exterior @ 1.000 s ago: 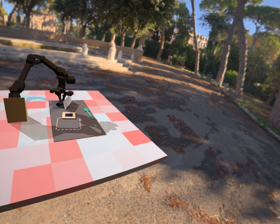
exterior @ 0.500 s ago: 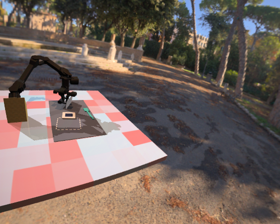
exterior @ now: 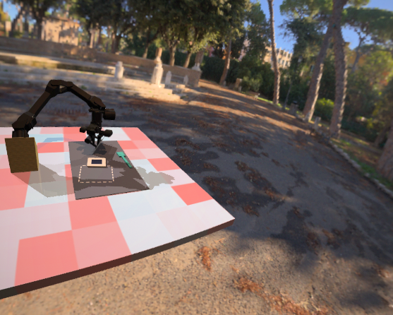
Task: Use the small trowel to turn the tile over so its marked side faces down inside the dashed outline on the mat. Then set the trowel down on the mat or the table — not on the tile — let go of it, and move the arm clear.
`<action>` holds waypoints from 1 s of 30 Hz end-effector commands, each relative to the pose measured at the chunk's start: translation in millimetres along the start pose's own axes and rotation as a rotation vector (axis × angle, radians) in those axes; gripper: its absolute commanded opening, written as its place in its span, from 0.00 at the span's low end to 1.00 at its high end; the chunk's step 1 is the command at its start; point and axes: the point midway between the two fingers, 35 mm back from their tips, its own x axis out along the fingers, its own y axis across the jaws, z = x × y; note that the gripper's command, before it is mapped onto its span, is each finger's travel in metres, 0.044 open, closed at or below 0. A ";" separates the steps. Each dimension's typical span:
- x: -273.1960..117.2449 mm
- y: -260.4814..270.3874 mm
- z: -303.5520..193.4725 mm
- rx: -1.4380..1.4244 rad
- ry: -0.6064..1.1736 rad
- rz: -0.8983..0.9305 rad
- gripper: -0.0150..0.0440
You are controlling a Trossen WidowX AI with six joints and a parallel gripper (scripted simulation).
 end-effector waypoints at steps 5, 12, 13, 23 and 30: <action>1.6 17.3 1.3 -0.001 -0.004 -0.002 0.42; -0.6 16.1 0.2 0.000 0.001 0.002 0.33; -0.6 16.1 0.2 0.000 0.001 0.002 0.29; -0.6 16.1 0.2 0.000 0.001 0.002 0.25; -1.4 13.4 -0.2 0.000 0.001 0.002 0.39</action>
